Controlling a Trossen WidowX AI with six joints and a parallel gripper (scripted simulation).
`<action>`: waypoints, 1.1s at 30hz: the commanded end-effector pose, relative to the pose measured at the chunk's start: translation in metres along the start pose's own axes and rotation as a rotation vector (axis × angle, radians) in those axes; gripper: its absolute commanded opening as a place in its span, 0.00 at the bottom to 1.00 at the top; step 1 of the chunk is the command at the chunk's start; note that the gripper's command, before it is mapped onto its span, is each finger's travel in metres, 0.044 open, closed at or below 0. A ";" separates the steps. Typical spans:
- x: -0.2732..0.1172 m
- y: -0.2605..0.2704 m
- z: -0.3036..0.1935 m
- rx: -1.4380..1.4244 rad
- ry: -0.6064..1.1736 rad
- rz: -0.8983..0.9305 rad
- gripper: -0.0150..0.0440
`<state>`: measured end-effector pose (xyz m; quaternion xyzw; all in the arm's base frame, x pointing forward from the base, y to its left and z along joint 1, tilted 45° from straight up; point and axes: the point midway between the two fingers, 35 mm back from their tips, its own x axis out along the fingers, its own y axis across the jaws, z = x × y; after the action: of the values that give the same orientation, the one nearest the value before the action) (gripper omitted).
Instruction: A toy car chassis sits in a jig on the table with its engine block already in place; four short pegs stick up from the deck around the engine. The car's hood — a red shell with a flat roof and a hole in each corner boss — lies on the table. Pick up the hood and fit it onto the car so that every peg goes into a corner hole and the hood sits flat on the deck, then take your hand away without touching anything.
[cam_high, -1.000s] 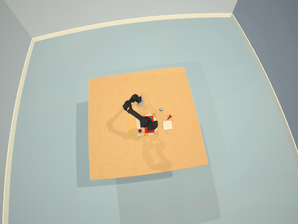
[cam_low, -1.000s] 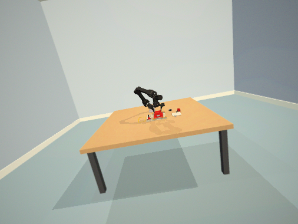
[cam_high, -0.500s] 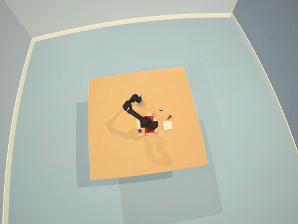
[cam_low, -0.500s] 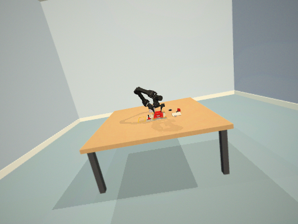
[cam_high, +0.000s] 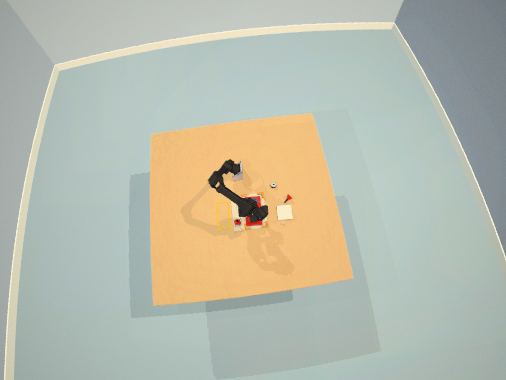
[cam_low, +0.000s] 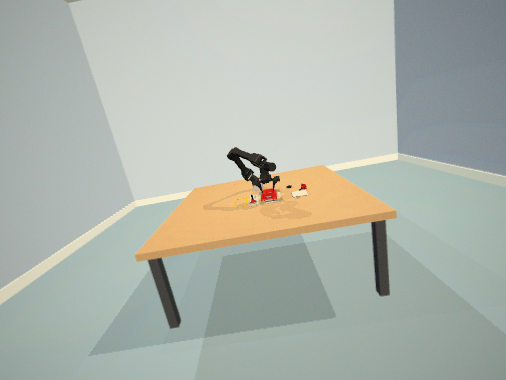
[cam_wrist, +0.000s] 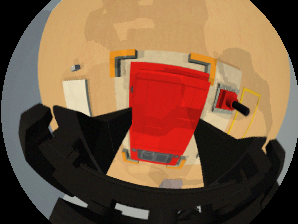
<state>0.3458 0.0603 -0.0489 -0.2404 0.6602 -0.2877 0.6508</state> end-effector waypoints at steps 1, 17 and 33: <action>0.004 0.000 0.000 -0.003 0.000 -0.005 0.25; -0.002 0.000 0.000 -0.002 0.000 -0.003 0.25; -0.002 0.000 0.000 -0.002 0.000 -0.003 0.25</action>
<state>0.3450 0.0609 -0.0468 -0.2441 0.6619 -0.2878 0.6477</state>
